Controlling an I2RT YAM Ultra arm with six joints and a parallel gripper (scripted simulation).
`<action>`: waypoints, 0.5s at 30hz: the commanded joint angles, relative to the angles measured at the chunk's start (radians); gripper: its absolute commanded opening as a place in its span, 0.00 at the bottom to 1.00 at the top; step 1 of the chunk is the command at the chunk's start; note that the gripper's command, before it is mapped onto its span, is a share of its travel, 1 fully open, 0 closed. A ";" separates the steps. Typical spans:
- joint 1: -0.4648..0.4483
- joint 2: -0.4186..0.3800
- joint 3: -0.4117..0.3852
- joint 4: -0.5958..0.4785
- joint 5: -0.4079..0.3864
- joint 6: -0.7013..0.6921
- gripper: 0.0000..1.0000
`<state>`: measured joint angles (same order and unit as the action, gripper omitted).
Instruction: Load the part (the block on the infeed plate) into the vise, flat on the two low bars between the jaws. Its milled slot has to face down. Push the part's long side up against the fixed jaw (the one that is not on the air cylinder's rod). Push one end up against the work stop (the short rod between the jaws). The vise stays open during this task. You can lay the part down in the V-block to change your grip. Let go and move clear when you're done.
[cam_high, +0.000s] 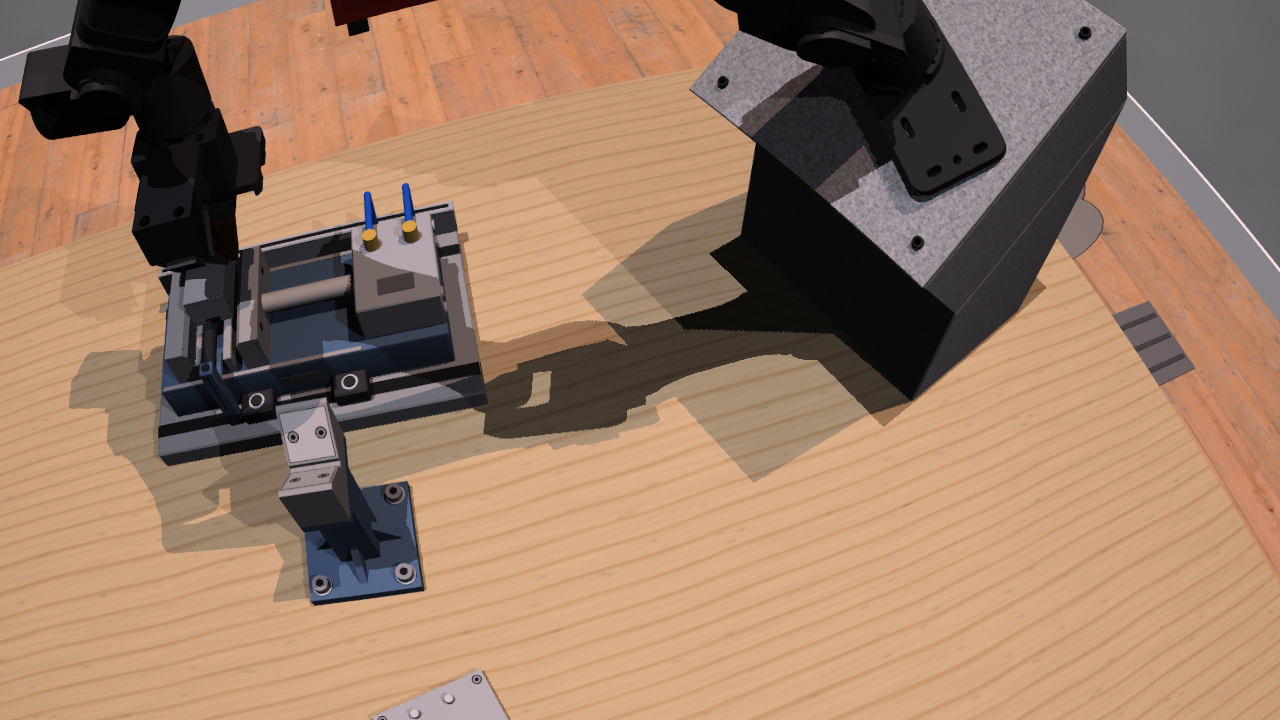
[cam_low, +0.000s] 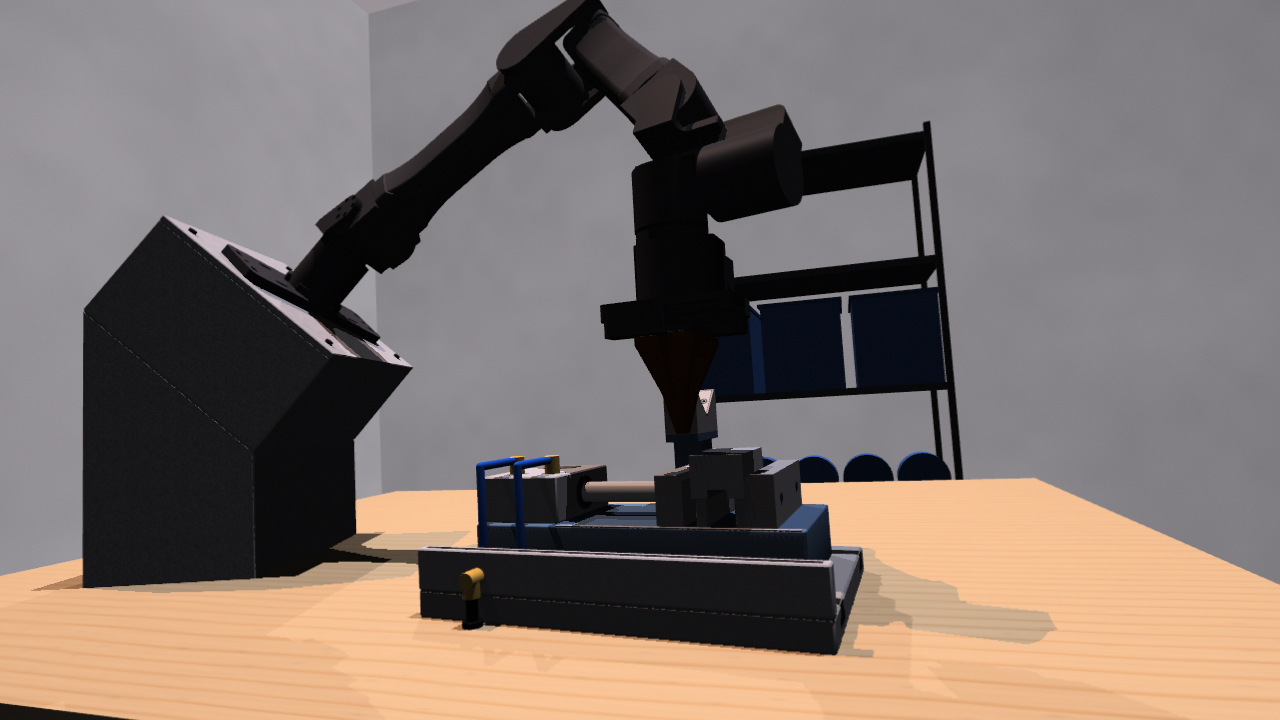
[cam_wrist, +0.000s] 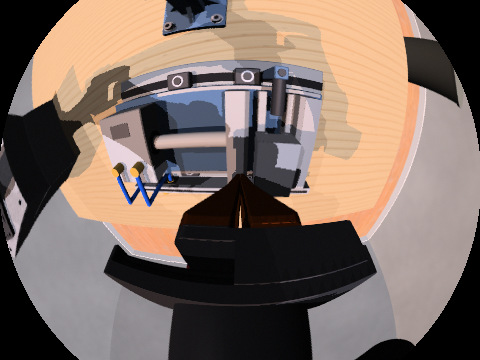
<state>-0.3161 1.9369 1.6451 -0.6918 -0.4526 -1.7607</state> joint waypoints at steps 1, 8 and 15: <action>-0.034 -0.050 0.027 -0.046 -0.022 -0.018 0.00; -0.054 -0.082 0.036 -0.094 -0.033 -0.036 0.00; -0.063 -0.094 0.044 -0.119 -0.038 -0.046 0.00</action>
<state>-0.3515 1.8786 1.6585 -0.7765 -0.4709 -1.7931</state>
